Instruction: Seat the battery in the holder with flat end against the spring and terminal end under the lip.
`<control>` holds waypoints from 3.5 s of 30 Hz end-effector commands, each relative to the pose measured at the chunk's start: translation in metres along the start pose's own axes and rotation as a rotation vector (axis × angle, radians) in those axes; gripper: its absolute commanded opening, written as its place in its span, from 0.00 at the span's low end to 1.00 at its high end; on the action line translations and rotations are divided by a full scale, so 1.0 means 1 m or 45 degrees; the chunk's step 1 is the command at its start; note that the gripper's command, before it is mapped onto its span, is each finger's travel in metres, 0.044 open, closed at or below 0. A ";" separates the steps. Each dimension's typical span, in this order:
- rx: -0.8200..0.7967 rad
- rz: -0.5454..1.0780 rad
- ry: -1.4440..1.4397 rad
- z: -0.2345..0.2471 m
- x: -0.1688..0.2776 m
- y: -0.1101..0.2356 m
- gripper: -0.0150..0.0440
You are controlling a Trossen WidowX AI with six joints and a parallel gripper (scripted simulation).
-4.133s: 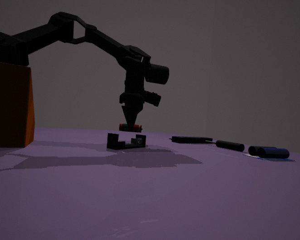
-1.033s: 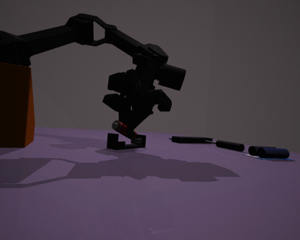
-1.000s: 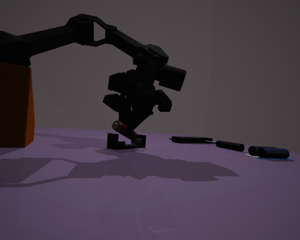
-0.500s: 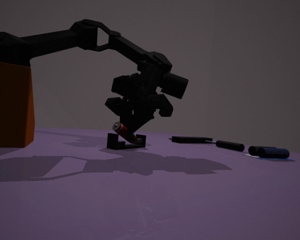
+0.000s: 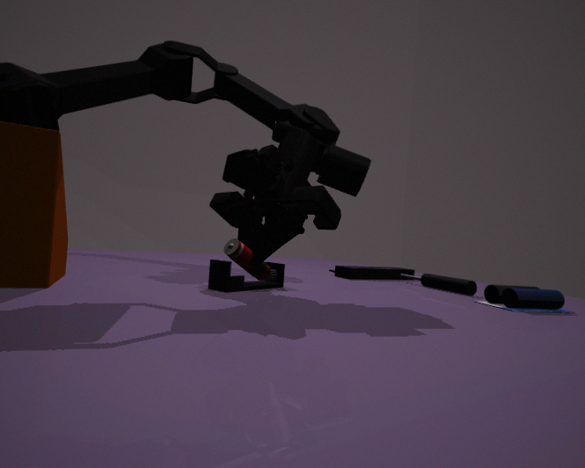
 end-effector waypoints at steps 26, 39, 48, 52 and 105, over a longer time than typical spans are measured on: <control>0.005 0.035 -0.003 0.000 0.013 0.002 0.38; 0.016 0.129 -0.010 0.003 0.011 -0.003 0.38; 0.026 0.192 -0.015 0.004 0.009 -0.005 0.38; 0.030 0.220 -0.018 0.005 0.008 -0.007 0.38; 0.071 0.577 -0.031 0.004 -0.005 -0.019 0.38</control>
Point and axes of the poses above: the point midway between the two fingers, 35 mm back from their tips, its own y axis back along the fingers, its own z axis across the jaws, x = y × z, the point moved 2 cm from there along y, back along the fingers, and after that the axes turned 9 degrees about -y, right-handed, at the moved point
